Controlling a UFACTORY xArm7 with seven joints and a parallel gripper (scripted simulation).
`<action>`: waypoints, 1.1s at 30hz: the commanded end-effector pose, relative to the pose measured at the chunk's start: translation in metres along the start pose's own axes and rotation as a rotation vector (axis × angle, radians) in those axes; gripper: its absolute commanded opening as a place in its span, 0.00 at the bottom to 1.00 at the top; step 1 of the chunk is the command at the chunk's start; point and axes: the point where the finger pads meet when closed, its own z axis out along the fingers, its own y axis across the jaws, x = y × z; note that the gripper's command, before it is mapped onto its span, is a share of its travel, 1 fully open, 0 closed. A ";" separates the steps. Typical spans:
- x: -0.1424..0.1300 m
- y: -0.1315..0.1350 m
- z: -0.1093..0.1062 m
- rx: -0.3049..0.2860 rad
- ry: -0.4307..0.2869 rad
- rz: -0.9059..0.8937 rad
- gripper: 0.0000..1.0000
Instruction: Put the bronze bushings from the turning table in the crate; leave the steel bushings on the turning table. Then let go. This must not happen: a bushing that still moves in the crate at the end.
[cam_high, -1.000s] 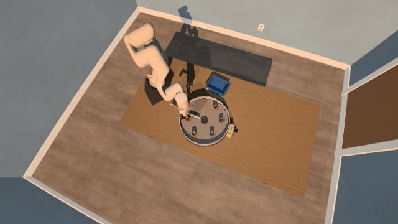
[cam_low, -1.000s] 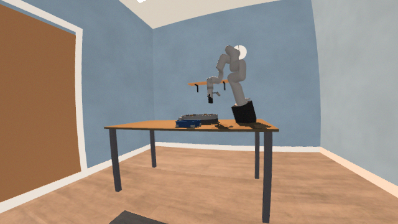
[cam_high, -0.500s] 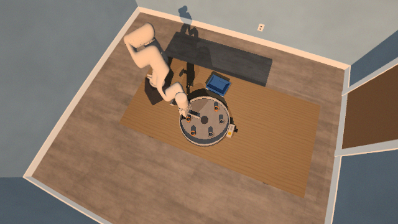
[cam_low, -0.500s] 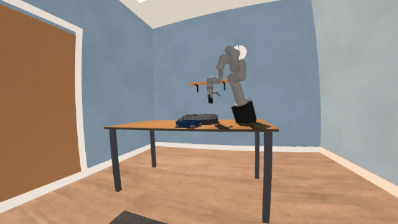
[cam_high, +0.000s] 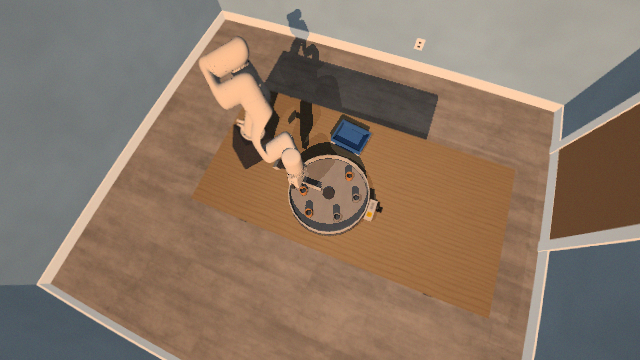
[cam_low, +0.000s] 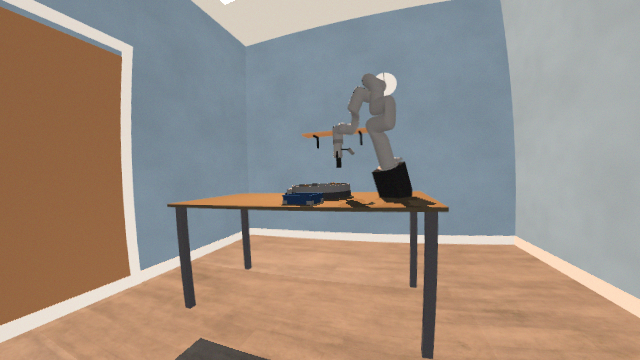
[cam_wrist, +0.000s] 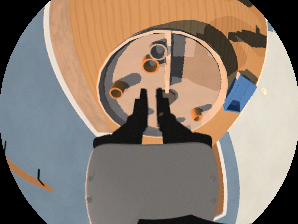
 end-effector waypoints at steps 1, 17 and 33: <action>-0.001 -0.001 -0.001 0.002 -0.002 0.000 0.12; -0.001 -0.001 -0.001 0.002 -0.002 0.000 0.12; -0.001 -0.001 -0.001 0.002 -0.002 0.000 0.16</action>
